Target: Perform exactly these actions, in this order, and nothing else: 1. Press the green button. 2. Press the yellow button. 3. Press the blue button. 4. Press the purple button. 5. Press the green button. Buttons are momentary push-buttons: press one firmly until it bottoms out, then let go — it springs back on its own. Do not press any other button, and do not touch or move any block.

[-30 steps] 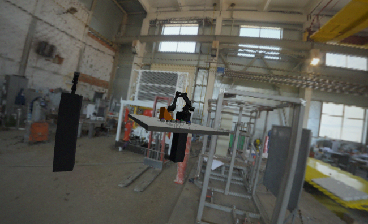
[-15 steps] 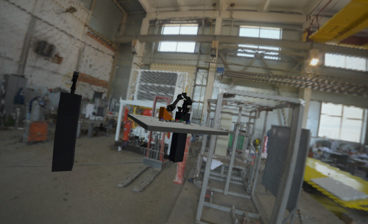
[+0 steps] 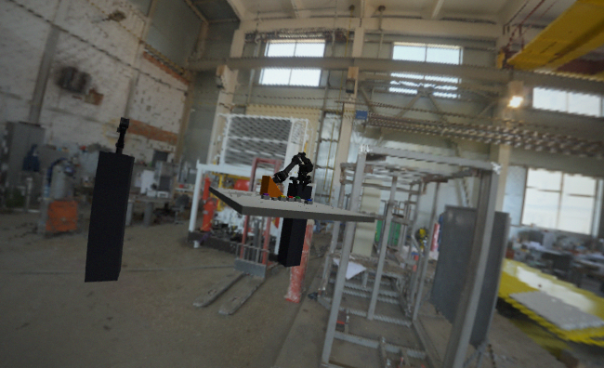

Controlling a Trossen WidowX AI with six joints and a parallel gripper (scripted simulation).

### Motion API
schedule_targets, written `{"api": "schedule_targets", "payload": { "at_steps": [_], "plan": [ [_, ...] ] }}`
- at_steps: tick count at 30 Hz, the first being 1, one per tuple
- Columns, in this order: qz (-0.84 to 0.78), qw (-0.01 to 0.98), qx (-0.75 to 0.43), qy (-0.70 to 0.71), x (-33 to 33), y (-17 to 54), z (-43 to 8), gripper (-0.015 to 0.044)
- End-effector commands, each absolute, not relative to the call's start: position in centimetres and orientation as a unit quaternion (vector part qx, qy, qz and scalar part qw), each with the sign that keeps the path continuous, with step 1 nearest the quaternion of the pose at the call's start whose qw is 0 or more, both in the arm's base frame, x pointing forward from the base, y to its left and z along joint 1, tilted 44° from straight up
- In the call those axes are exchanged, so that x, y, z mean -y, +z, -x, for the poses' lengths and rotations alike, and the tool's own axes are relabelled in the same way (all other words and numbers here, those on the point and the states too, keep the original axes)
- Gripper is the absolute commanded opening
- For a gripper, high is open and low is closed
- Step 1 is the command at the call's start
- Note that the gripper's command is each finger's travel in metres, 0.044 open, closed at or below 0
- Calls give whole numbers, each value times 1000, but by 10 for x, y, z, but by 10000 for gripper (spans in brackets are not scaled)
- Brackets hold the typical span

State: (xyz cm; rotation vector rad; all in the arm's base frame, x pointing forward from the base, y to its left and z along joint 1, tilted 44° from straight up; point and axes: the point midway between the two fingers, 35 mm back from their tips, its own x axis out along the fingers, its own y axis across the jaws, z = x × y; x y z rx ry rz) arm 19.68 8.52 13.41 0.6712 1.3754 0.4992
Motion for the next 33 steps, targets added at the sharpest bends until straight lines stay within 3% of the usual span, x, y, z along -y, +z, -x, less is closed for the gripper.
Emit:
{"api": "schedule_targets", "payload": {
  "at_steps": [1,8,33],
  "plan": [
    [-305,688,-619,225,-105,115,-195,190],
    [-305,688,-619,225,-105,115,-195,20],
    [-306,688,-618,225,-123,95,-199,20]
  ]
}}
